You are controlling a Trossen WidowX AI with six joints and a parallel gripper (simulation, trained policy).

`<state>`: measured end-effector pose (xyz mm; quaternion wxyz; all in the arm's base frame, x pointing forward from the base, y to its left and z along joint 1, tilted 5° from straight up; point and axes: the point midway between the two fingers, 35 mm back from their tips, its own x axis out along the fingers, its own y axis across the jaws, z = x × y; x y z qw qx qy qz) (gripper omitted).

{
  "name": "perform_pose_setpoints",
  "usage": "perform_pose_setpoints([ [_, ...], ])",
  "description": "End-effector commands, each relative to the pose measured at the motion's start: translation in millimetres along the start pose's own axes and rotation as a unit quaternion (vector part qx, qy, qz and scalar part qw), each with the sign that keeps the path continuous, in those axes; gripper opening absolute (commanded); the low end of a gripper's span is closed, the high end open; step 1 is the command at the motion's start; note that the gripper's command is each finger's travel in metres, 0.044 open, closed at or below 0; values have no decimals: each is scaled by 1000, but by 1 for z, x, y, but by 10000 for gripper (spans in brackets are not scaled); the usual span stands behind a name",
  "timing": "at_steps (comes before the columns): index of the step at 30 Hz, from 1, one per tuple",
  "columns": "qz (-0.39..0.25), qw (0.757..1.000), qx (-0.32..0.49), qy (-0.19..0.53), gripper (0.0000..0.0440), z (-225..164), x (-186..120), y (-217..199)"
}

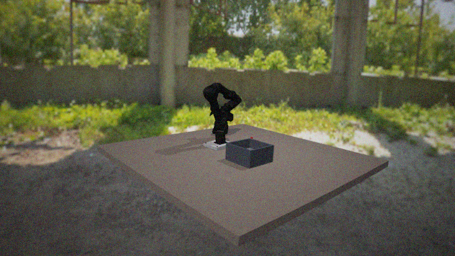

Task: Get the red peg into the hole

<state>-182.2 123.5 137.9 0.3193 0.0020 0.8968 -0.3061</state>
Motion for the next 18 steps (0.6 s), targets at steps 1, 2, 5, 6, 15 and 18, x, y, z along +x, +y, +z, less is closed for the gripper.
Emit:
perform_pose_setpoints([
  [1, 13, 1000, -12, 2, 423, -2, -2, 5],
  [2, 26, 999, -23, 4, 440, -4, -5, 10],
  [5, 69, 996, -51, 8, 440, -11, -15, 27],
  [6, 84, 995, -60, 9, 440, -12, -19, 33],
  [15, 224, 967, -119, -7, 440, -17, -66, 83],
  [18, 271, 954, -129, -22, 440, -14, -86, 98],
])
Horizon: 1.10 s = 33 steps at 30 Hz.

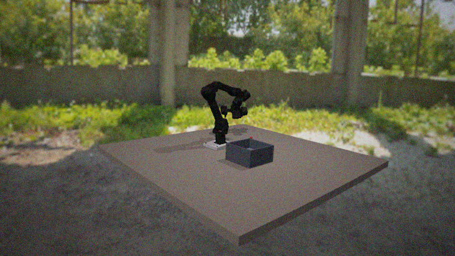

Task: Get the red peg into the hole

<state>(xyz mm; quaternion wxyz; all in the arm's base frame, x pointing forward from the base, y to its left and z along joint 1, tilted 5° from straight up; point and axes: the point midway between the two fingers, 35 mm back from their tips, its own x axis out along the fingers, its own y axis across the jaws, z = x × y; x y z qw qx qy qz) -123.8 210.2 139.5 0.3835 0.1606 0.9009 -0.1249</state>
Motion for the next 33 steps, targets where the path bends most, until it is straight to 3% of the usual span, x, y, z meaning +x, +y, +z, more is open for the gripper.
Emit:
perform_pose_setpoints([
  [1, 67, 997, -23, -24, 440, 9, -17, 31],
  [10, 186, 975, -34, -118, 440, 50, -71, 82],
  [17, 239, 948, -12, -212, 440, 92, -124, 99],
  [26, 239, 921, 40, -305, 440, 140, -177, 89],
  [33, 199, 917, 87, -336, 440, 170, -194, 69],
])
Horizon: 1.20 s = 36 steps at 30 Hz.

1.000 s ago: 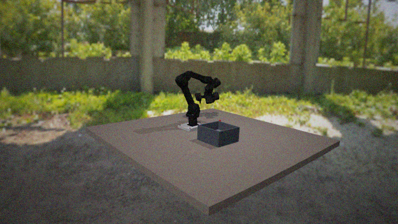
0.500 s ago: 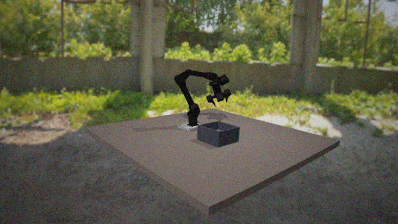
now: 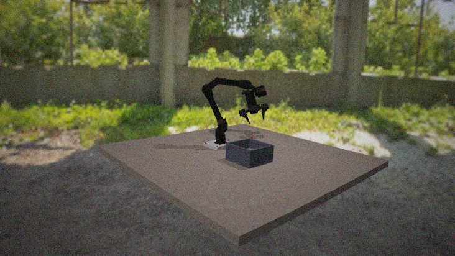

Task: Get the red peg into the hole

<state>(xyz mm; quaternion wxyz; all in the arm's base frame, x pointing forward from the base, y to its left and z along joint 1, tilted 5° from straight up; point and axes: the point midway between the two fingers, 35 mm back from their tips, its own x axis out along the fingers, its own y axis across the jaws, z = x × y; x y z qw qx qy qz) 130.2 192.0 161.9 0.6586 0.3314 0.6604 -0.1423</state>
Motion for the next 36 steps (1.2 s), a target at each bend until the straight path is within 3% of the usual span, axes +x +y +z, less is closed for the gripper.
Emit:
perform_pose_setpoints([
  [1, -34, 999, 12, -23, 440, 21, 1, -8],
  [15, -134, 990, 32, -36, 440, 54, 31, -36],
  [36, -154, 985, 12, -73, 439, 79, 114, -54],
])
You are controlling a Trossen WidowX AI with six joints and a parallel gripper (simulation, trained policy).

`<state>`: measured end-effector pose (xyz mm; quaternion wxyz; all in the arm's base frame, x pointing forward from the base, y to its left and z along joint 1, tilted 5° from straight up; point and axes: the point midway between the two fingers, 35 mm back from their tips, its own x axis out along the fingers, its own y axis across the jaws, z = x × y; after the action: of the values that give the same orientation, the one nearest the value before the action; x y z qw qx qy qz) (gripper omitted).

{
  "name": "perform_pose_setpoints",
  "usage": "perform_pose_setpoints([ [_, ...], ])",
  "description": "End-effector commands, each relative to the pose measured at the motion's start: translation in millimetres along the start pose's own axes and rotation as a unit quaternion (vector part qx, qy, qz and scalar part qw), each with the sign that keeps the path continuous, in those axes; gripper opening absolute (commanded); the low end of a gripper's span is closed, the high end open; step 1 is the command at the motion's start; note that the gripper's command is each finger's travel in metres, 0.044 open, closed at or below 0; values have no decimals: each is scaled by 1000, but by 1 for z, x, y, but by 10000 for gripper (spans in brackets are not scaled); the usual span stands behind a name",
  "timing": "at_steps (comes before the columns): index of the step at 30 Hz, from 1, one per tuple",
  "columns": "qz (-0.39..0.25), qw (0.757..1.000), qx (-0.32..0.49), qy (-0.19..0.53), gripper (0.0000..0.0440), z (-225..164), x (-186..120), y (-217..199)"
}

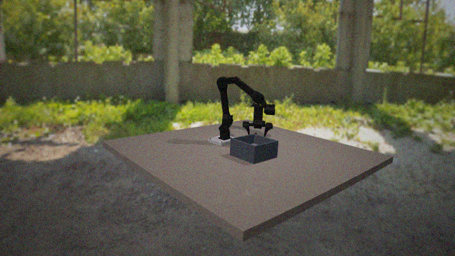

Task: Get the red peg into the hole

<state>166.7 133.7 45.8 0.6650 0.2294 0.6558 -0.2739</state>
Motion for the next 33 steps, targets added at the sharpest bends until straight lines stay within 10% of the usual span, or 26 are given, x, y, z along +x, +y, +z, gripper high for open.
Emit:
perform_pose_setpoints([
  [1, -3, 1000, -7, -10, 435, 3, 18, -1],
  [19, -60, 998, -10, -6, 0, 3, 46, -14],
  [33, -35, 997, -18, -72, 0, 33, -6, -4],
])
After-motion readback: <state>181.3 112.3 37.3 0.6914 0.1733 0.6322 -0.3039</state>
